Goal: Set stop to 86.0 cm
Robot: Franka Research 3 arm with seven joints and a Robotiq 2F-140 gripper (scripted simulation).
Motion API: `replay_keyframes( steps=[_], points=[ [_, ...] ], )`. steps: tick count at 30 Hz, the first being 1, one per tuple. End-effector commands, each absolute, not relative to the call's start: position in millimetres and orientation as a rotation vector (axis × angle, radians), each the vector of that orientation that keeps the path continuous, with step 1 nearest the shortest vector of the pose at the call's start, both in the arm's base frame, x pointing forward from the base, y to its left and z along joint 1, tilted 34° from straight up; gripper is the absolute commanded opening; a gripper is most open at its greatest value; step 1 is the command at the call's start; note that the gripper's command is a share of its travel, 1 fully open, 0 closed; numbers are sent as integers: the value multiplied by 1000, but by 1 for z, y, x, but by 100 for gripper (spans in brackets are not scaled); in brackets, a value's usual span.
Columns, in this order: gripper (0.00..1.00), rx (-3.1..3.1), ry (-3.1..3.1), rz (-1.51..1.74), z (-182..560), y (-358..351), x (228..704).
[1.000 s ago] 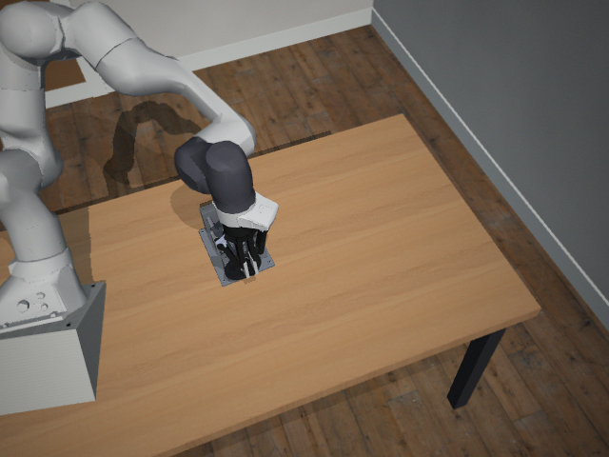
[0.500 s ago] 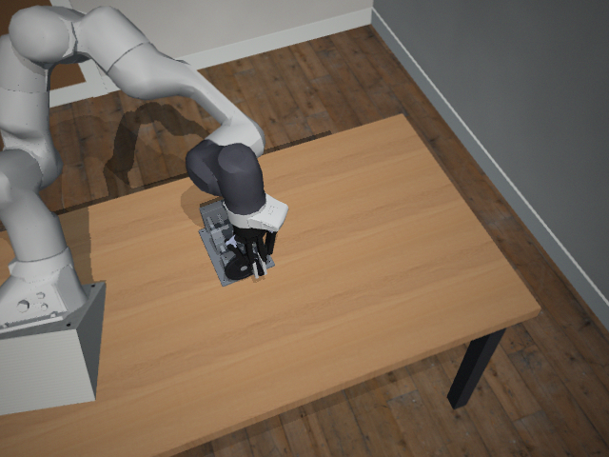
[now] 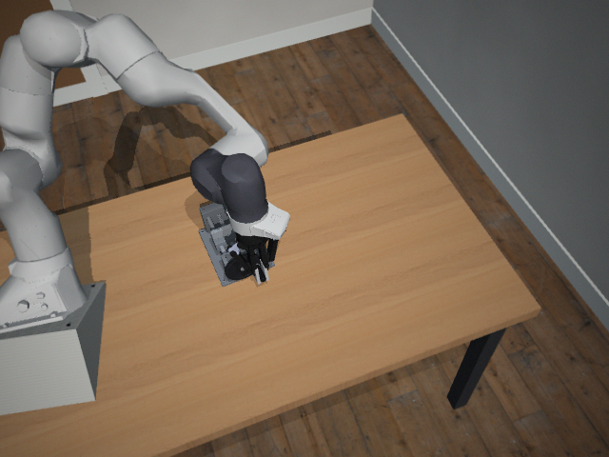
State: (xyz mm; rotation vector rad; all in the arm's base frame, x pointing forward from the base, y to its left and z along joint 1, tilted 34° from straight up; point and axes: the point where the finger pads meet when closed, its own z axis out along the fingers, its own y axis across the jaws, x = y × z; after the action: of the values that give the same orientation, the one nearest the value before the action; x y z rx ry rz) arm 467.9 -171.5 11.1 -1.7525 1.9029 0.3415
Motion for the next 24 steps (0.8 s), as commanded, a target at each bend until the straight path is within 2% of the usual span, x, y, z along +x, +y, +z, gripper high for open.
replay_keyframes(
  steps=[1, 24],
  points=[
    [4, -1761, 1895, 341, 3, -166, 466],
    [4, -1761, 1895, 341, -13, -156, 447]
  ],
)
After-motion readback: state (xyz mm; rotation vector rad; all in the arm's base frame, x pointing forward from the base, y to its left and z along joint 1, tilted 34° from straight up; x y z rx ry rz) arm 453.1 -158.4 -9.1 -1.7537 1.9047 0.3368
